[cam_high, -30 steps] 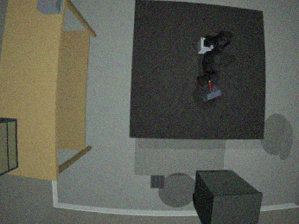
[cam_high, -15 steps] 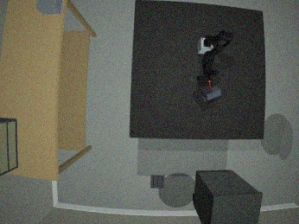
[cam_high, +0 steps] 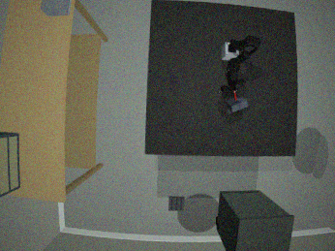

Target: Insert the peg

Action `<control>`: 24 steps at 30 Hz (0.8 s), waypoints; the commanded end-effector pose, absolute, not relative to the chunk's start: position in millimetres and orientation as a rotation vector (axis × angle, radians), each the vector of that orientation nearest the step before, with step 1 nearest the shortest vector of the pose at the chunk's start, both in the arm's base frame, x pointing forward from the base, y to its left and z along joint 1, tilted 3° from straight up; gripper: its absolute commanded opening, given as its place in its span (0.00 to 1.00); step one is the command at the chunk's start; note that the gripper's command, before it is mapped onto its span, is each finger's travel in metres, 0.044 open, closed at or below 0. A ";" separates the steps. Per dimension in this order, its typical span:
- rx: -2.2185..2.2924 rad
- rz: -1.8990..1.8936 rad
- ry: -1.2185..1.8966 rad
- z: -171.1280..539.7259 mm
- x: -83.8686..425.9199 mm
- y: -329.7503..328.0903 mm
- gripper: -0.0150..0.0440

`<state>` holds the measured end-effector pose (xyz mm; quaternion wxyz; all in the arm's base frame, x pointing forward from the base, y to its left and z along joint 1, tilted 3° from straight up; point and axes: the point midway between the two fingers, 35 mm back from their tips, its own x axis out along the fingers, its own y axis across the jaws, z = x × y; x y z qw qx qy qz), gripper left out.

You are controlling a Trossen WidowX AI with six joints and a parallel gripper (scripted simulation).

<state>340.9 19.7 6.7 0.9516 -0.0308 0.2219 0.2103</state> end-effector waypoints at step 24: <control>-0.060 0.421 0.453 -1.4 355.7 24.1 0.25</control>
